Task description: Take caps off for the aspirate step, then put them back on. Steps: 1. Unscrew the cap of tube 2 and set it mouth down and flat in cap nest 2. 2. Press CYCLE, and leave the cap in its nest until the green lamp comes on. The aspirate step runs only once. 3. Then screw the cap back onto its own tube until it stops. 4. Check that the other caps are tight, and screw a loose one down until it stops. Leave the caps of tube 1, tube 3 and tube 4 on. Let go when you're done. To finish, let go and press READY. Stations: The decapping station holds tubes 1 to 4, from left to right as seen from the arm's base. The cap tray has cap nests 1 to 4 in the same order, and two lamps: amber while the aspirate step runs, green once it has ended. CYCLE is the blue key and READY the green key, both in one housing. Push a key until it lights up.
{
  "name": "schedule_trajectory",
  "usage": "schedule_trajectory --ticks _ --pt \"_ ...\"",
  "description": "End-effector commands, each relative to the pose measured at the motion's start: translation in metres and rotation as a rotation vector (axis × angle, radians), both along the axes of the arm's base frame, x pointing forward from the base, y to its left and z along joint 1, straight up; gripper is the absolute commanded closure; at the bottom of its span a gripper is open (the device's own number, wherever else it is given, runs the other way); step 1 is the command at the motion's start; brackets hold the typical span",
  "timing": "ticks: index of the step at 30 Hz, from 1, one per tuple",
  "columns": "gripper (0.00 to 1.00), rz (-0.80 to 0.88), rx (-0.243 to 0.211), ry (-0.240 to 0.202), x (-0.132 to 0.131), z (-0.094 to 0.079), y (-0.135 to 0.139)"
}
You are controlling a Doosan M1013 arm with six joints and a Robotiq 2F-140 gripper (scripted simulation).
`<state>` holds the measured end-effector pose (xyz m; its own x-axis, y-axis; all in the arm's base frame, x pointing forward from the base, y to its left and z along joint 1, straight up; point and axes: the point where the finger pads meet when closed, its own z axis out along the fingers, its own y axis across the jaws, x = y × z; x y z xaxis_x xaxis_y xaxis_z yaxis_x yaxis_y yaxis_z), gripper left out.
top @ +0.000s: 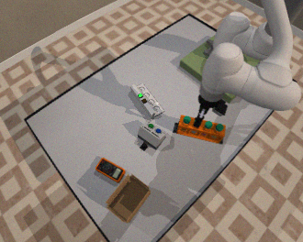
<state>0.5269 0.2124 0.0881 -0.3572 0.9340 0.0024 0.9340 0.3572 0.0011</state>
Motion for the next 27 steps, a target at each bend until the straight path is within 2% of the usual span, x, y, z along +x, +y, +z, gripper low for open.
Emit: schedule_trajectory --ticks 1,3,4,16,27 --pt "0.70 -0.067 -0.001 -0.002 0.000 0.001 0.000" --pt "0.70 -0.067 -0.001 -0.002 0.000 0.001 0.000" --pt "0.59 -0.067 -0.001 -0.002 0.000 0.001 0.000" --pt "0.59 -0.067 -0.001 -0.002 0.000 0.001 0.000" --pt "0.59 -0.067 -0.001 -0.002 0.000 0.031 0.000"
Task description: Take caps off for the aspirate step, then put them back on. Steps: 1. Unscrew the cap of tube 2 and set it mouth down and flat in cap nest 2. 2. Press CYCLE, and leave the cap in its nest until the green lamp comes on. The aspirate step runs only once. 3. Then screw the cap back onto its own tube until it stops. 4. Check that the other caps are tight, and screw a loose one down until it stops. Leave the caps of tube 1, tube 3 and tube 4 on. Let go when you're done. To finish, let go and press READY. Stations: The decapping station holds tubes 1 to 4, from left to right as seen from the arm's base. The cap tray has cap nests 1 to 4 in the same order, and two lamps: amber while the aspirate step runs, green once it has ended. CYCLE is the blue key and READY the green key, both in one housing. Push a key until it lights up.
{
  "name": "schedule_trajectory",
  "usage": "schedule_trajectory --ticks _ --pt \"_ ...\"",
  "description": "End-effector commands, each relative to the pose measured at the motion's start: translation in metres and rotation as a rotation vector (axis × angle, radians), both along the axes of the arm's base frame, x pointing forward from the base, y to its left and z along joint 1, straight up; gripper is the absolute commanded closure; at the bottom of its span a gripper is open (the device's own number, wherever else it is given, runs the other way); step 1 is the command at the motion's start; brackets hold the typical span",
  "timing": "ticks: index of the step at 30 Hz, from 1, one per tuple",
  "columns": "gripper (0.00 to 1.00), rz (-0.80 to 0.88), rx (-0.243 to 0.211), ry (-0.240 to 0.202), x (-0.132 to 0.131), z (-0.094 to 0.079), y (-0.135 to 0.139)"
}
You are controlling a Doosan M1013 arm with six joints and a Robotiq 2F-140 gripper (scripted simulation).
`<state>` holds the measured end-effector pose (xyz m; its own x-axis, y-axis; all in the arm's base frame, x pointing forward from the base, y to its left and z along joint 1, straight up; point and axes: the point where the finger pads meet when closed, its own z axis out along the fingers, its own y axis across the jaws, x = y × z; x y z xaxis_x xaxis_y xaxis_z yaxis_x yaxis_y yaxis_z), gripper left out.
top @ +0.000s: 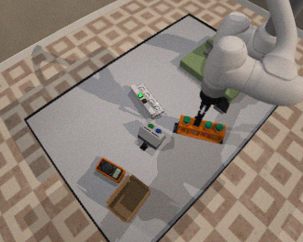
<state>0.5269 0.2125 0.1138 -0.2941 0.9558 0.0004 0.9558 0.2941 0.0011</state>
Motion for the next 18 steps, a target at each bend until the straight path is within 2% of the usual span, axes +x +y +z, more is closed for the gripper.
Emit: schedule_trajectory --ticks 1,6,8,12,16,18 --pt "0.59 0.000 0.001 -0.001 0.000 0.005 0.000" --pt "0.59 0.000 0.001 -0.001 0.000 0.020 0.000" --pt "0.59 0.000 0.001 -0.001 0.000 0.021 0.000" --pt "0.59 0.301 0.000 -0.001 0.017 0.021 -0.027" --pt "0.59 0.478 -0.001 -0.002 0.027 0.021 -0.044" --pt "0.59 0.478 -0.001 -0.002 0.027 0.021 -0.044"
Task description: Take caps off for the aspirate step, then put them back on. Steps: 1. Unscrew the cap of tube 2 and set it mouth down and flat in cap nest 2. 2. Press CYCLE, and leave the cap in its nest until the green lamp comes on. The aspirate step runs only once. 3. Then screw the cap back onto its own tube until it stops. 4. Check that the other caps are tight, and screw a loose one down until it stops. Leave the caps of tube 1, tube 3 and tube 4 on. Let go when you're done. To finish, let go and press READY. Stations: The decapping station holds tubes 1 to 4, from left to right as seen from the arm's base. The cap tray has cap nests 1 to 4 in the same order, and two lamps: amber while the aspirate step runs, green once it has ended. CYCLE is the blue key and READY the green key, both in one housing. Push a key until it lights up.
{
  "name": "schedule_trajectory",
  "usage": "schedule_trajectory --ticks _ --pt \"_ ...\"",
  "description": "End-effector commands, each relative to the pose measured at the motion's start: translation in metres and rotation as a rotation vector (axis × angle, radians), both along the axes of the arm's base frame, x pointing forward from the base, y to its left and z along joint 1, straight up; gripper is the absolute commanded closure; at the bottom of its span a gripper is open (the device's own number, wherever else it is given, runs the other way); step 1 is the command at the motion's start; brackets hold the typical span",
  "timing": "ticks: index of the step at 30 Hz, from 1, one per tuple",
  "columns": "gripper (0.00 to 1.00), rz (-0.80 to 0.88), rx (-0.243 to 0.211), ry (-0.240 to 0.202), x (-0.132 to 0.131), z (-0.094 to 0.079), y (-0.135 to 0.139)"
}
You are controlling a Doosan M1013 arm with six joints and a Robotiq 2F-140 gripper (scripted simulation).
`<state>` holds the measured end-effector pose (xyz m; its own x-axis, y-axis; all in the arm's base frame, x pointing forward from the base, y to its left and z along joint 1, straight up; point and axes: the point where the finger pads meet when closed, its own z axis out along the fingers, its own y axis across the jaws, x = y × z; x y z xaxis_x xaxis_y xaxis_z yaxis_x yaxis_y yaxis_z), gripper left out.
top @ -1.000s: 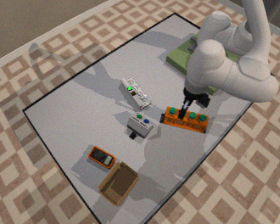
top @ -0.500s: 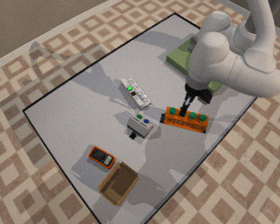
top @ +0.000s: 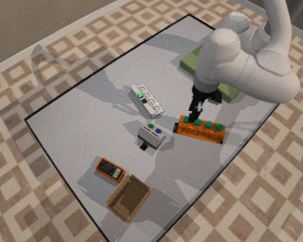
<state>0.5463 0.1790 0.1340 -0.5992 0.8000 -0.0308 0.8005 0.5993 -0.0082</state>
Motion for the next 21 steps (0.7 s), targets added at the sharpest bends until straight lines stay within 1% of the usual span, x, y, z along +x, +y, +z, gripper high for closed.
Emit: schedule_trajectory --ticks 1,5,15,17,19,21 --pt "0.59 0.144 0.030 0.012 0.008 0.000 -0.011" --pt "0.59 0.144 0.030 0.012 0.008 0.000 -0.011" --pt "0.59 0.144 0.030 0.012 0.008 -0.030 -0.011" --pt "0.59 0.144 0.030 0.012 0.008 -0.030 -0.011" --pt "0.59 0.144 0.030 0.012 0.008 -0.035 -0.011" --pt "0.59 0.144 0.030 0.012 0.008 -0.035 -0.011"
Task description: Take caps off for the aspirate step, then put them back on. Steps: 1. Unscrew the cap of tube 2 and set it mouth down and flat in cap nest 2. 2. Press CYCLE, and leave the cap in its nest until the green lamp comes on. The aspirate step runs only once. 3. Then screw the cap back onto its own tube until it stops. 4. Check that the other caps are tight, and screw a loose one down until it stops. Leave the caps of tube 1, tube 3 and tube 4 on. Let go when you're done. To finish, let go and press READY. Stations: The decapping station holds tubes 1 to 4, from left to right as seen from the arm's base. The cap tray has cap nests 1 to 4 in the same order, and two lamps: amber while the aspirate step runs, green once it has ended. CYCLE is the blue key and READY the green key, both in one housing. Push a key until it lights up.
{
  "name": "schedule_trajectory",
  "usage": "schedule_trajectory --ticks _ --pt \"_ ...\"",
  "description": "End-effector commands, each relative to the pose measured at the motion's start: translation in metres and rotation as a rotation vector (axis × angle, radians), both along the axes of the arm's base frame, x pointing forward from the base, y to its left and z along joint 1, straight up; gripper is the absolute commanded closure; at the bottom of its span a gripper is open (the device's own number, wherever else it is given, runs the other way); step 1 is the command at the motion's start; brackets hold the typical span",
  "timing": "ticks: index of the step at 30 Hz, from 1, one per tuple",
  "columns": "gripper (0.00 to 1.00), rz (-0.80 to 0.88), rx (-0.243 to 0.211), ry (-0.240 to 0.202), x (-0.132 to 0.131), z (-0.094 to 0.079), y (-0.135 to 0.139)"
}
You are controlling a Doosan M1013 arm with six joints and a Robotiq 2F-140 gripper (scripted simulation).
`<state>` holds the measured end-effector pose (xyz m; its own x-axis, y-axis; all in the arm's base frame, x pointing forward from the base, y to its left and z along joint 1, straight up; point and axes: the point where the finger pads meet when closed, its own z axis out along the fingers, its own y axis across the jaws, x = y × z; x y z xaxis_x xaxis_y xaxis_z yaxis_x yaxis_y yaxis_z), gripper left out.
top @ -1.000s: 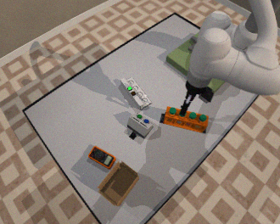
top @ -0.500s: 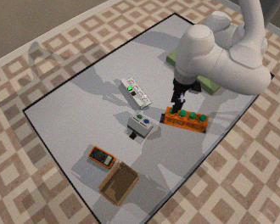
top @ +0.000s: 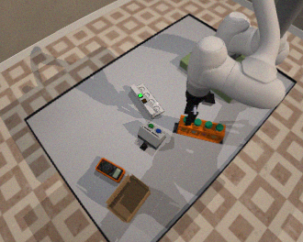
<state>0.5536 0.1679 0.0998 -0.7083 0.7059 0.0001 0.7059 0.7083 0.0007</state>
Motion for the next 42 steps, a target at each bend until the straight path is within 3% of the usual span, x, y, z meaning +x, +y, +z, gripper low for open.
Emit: schedule_trajectory --ticks 1,30,31,42 --pt "0.59 0.000 0.001 -0.002 0.001 -0.001 0.000" --pt "0.59 0.000 0.001 -0.002 0.001 -0.011 0.000" --pt "0.70 0.000 0.001 -0.002 0.001 -0.011 0.000" --pt "0.70 0.000 0.001 -0.002 0.001 -0.011 0.000"
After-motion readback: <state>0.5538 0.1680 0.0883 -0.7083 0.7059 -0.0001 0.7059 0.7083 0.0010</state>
